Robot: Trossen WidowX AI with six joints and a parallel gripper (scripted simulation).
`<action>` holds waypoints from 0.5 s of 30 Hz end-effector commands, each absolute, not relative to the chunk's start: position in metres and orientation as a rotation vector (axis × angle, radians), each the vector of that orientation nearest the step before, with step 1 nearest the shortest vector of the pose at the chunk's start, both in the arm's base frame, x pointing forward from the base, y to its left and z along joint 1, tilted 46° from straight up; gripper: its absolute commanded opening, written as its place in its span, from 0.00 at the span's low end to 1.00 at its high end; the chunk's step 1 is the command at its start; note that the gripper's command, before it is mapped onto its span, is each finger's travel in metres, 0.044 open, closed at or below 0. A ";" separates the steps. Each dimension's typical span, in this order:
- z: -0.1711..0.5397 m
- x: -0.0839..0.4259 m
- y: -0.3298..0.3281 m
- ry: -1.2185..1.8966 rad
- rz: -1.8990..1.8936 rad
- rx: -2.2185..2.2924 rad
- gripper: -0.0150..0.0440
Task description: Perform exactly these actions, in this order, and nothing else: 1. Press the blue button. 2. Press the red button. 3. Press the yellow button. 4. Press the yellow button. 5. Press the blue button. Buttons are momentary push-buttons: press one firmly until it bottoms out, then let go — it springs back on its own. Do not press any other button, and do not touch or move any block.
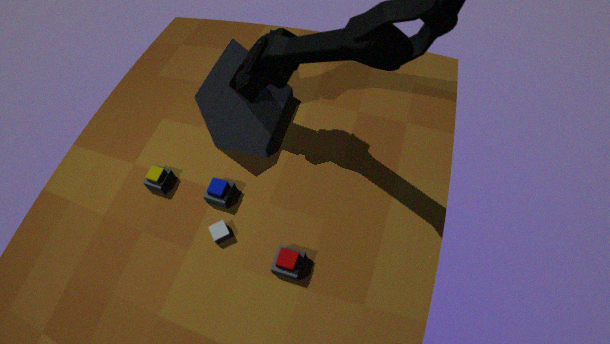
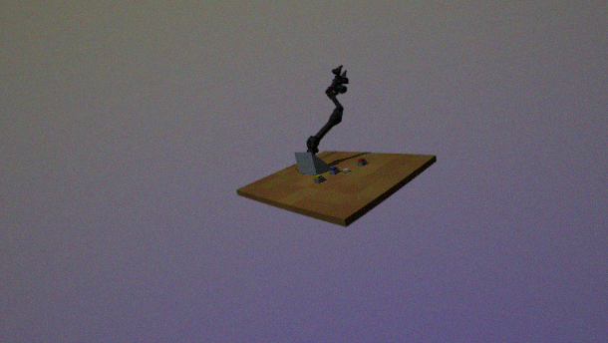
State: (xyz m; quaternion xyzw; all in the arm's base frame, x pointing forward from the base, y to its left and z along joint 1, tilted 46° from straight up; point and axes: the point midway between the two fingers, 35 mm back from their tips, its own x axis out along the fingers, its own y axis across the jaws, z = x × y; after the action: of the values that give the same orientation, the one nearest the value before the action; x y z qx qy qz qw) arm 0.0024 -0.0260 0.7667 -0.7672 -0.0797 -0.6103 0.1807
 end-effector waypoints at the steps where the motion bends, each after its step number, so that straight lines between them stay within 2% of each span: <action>1: 0.767 0.000 -0.027 -0.227 -1.729 -2.160 0.93; 5: 0.763 -0.045 -0.051 -0.250 -1.835 -1.980 0.93; 7: 0.753 -0.083 -0.082 -0.251 -1.906 -1.801 0.93; 15: 0.690 -0.154 -0.209 -0.176 -1.943 -1.243 0.93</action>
State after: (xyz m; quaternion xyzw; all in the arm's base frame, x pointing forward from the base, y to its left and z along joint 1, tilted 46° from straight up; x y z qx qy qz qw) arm -0.1397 -0.1653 0.7154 -0.5447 -0.0839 -0.7570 0.3510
